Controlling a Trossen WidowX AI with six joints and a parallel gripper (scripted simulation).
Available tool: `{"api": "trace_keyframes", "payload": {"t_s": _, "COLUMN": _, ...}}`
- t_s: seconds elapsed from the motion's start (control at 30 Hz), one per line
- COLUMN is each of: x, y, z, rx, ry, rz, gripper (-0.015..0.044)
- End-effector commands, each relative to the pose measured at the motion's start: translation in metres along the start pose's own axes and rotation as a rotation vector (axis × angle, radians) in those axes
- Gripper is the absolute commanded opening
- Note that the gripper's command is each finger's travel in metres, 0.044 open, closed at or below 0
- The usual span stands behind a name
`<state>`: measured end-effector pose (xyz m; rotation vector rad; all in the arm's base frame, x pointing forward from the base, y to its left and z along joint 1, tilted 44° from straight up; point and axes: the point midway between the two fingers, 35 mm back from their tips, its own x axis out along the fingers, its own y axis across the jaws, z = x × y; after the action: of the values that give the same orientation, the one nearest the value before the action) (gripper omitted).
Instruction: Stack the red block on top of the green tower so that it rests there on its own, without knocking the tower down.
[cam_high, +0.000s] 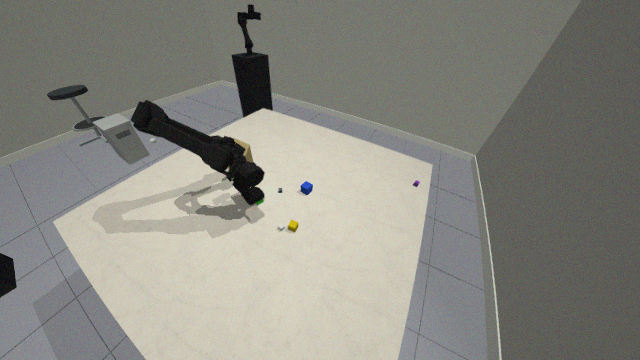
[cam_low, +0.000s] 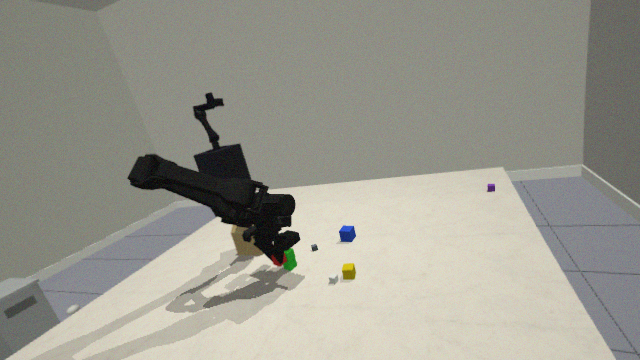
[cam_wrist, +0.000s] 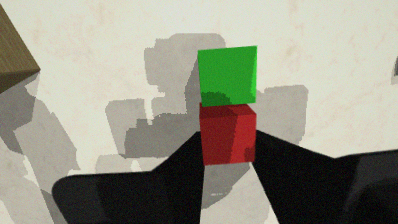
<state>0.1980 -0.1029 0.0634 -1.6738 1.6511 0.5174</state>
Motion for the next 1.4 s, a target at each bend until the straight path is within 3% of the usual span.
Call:
{"api": "trace_keyframes", "payload": {"t_s": 0.0, "x": -0.016, "y": -0.002, "z": -0.002, "rx": 0.010, "ry": 0.003, "rz": -0.007, "gripper": 0.0000}}
{"api": "trace_keyframes", "payload": {"t_s": 0.57, "x": -0.082, "y": -0.001, "z": -0.001, "rx": 0.009, "ry": 0.002, "rz": -0.006, "gripper": 0.0000}}
{"api": "trace_keyframes", "payload": {"t_s": 0.8, "x": -0.082, "y": -0.001, "z": 0.000, "rx": 0.009, "ry": 0.002, "rz": -0.006, "gripper": 0.0000}}
{"api": "trace_keyframes", "payload": {"t_s": 1.2, "x": -0.082, "y": -0.001, "z": 0.042, "rx": 0.009, "ry": 0.000, "rz": -0.006, "gripper": 0.0000}}
{"api": "trace_keyframes", "payload": {"t_s": 1.37, "x": -0.065, "y": -0.001, "z": 0.038, "rx": 0.009, "ry": -0.001, "rz": -0.006, "gripper": 0.0000}}
